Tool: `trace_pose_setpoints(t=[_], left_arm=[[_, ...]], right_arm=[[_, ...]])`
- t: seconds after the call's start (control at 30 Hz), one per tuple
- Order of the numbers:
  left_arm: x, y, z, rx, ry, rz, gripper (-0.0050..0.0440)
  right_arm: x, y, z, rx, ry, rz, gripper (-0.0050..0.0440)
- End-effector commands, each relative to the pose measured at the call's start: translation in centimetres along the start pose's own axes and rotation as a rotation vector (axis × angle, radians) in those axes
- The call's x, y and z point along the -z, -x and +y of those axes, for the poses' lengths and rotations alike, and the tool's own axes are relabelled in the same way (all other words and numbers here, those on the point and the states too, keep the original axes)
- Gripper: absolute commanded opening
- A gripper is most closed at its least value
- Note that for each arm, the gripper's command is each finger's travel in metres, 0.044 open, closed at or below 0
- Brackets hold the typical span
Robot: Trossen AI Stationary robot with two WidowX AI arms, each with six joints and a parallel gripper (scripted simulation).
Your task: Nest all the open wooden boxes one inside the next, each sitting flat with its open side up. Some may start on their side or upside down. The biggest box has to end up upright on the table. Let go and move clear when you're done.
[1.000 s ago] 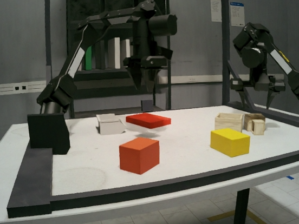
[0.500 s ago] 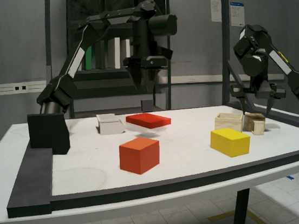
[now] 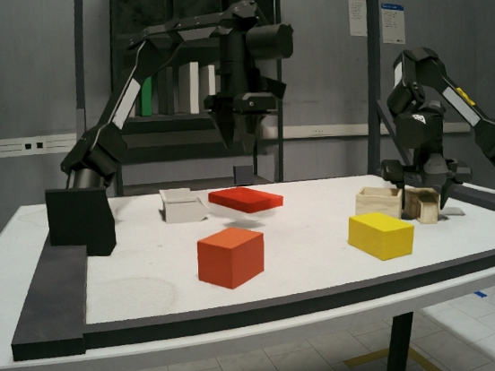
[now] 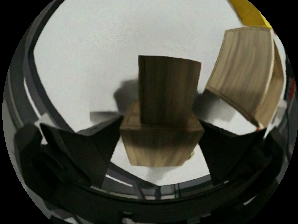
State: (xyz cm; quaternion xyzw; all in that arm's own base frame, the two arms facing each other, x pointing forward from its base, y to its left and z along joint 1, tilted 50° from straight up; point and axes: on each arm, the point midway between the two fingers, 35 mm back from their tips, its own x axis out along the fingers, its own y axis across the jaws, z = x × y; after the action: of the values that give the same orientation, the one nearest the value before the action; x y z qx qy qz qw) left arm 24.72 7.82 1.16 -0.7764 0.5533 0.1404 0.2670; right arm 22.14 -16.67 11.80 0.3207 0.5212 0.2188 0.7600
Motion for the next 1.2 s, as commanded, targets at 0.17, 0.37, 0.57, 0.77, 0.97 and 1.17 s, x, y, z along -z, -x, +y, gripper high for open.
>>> trace_pose_setpoints(t=[0.17, 0.37, 0.57, 0.77, 0.97, 1.17], left_arm=[[-0.1, -0.2, -0.3, 0.008, -0.008, -0.009, 0.0356], [-0.1, -0.2, -0.3, 0.008, -0.008, -0.009, 0.0316], [-0.1, -0.2, -0.3, 0.008, -0.008, -0.009, 0.0289], [-0.1, -0.2, -0.3, 0.008, -0.008, -0.009, 0.0256], [-0.1, -0.1, -0.3, 0.009, -0.007, -0.008, 0.0208], [0.2, 1.7, -0.5, 0.013, -0.023, -0.021, 0.0088]], right_arm=[[-0.1, 0.1, 0.1, 0.003, 0.008, -0.003, 0.04], [-0.1, 0.1, 0.1, 0.003, 0.008, -0.003, 0.04], [-0.1, 0.1, 0.1, 0.003, 0.008, -0.003, 0.04], [-0.1, 0.1, 0.1, 0.003, 0.008, -0.003, 0.04], [-0.1, 0.1, 0.1, 0.003, 0.008, -0.003, 0.04], [-0.1, 0.1, 0.1, 0.003, 0.008, -0.003, 0.04]])
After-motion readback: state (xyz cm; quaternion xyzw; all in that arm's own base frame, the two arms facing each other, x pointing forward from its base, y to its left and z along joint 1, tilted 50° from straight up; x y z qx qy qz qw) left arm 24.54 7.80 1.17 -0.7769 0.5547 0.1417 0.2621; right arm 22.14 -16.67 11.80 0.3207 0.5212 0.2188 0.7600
